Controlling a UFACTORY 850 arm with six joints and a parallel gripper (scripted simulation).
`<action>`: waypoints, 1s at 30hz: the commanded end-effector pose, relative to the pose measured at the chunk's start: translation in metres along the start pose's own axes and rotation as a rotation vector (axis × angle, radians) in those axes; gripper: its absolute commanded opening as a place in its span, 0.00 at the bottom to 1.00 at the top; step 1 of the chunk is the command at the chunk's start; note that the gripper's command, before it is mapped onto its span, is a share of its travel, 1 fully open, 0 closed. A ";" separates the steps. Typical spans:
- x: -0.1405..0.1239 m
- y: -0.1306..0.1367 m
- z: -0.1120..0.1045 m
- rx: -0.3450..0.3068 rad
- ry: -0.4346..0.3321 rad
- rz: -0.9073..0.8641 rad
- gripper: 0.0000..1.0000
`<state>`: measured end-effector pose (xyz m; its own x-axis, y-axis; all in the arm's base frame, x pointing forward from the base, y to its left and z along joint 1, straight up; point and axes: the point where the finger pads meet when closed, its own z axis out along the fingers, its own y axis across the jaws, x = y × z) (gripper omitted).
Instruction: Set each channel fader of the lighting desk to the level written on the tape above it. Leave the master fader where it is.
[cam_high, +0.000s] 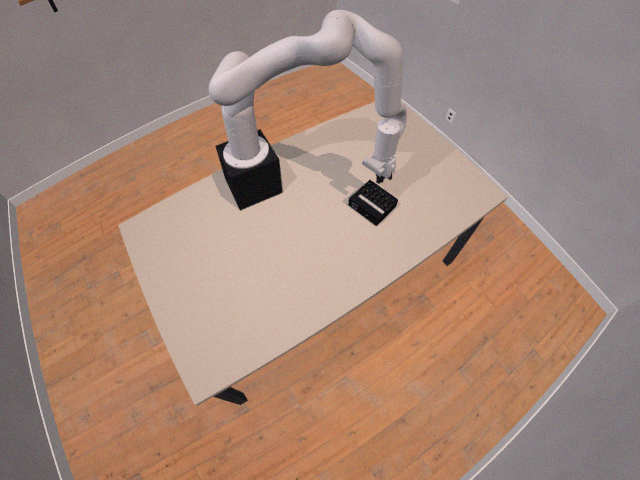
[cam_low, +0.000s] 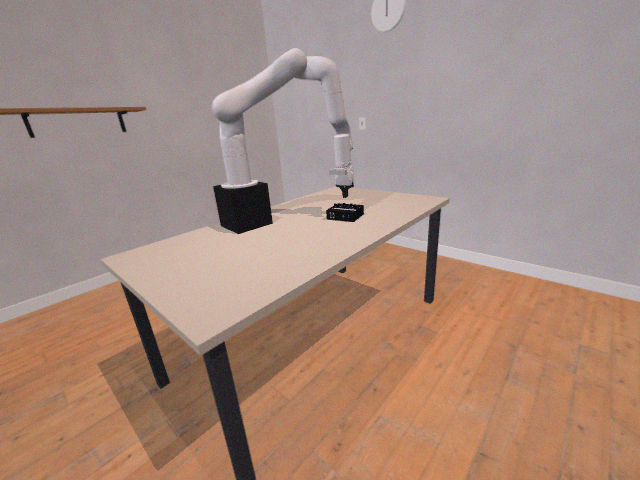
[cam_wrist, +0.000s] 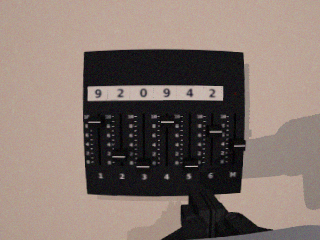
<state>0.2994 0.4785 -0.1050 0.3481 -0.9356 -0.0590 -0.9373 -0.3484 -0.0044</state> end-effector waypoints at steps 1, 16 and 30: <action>-0.001 -0.001 -0.001 -0.002 0.054 0.002 0.00; -0.001 -0.001 0.002 -0.002 0.054 0.002 0.00; 0.000 -0.001 0.011 -0.003 0.054 0.002 0.00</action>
<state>0.2995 0.4790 -0.1139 0.3466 -0.9380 -0.0065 -0.9380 -0.3466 0.0009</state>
